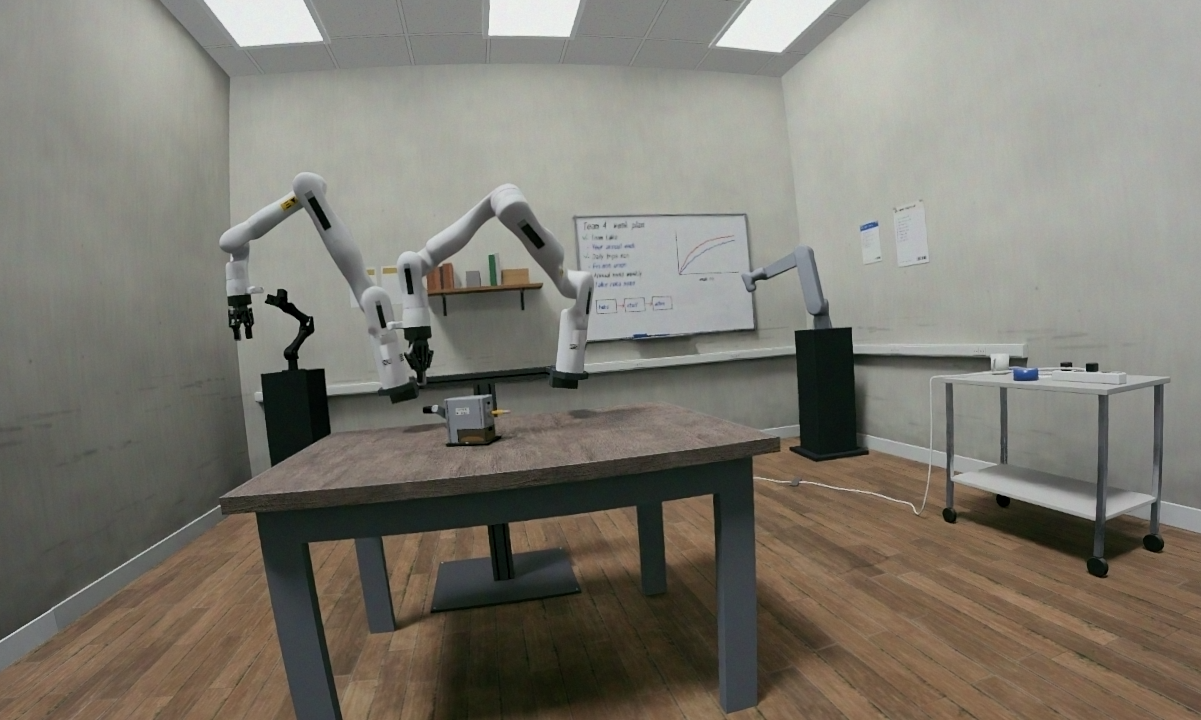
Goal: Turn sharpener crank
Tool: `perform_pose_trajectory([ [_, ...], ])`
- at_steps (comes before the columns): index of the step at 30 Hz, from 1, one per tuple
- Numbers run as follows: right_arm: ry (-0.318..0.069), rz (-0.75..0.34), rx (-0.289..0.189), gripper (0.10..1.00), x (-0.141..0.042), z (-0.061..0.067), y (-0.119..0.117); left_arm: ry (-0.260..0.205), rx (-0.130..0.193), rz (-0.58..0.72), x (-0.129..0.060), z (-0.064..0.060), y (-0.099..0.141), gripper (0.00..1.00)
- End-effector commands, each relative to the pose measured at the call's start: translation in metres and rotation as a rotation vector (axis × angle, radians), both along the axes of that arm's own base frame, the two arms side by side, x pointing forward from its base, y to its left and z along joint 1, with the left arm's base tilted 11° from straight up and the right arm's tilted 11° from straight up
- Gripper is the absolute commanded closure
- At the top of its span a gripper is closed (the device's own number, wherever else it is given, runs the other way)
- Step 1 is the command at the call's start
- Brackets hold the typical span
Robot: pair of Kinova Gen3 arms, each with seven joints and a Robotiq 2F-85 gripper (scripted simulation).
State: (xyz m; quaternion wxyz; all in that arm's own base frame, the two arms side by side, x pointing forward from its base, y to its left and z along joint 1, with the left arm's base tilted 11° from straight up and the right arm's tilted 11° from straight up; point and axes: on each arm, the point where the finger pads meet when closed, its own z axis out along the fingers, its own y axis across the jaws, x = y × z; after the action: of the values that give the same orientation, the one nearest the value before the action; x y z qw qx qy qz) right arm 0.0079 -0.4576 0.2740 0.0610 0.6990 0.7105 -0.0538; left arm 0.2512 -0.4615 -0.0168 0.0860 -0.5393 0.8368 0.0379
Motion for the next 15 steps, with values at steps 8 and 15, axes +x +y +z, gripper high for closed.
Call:
perform_pose_trajectory([
  [8, 0.000, 0.000, -0.002, 0.099, -0.0001, 0.0006, -0.0002, -0.001, -0.002, 0.000, 0.0001, 0.0011, -0.0008, 0.423],
  [15, 0.000, 0.000, -0.002, 0.099, -0.0001, 0.0006, -0.0002, -0.001, -0.002, 0.000, 0.0001, 0.0011, -0.0008, 0.423],
])
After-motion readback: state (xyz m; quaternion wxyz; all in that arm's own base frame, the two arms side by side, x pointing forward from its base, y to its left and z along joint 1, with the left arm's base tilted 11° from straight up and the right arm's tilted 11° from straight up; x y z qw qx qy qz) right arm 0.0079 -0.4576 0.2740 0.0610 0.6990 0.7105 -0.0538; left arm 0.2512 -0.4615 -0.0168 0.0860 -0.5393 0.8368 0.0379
